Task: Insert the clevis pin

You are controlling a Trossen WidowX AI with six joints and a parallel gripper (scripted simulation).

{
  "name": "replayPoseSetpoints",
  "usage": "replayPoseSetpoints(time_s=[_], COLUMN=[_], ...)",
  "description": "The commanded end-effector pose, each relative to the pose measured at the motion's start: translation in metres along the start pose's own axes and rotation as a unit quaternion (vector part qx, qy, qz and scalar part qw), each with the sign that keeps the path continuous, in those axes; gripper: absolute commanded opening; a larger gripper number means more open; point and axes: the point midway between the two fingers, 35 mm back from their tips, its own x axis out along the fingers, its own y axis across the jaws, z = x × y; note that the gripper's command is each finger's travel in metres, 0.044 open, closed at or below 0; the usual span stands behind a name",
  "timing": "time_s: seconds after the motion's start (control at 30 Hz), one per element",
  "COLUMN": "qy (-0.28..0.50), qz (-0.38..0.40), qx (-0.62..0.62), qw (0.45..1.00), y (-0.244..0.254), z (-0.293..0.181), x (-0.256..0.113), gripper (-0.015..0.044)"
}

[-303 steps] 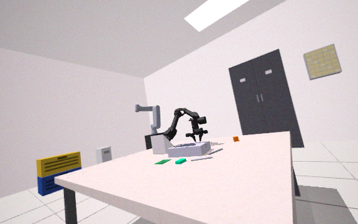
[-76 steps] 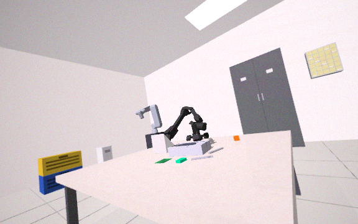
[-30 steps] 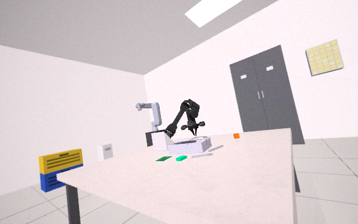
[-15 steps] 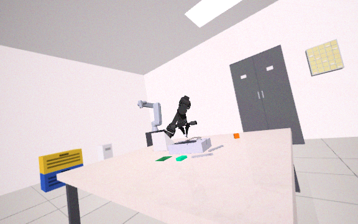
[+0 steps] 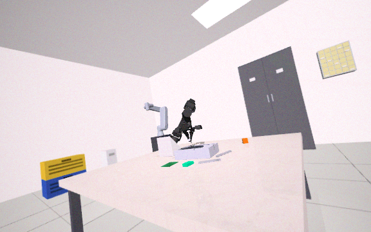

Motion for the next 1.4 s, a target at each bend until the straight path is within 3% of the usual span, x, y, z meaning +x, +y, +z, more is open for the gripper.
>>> replayPoseSetpoints(time_s=[0.0, 0.8, 1.37], qy=[-0.032, -0.242, -0.420], qz=[-0.002, -0.001, -0.001], qx=[0.000, 0.000, 0.000], qw=[0.999, 0.970, 0.908], y=[0.000, 0.001, 0.001], z=[-0.003, -0.018, -0.029], x=[-0.002, 0.002, 0.011], gripper=[0.0000, 0.0000, 0.0000])
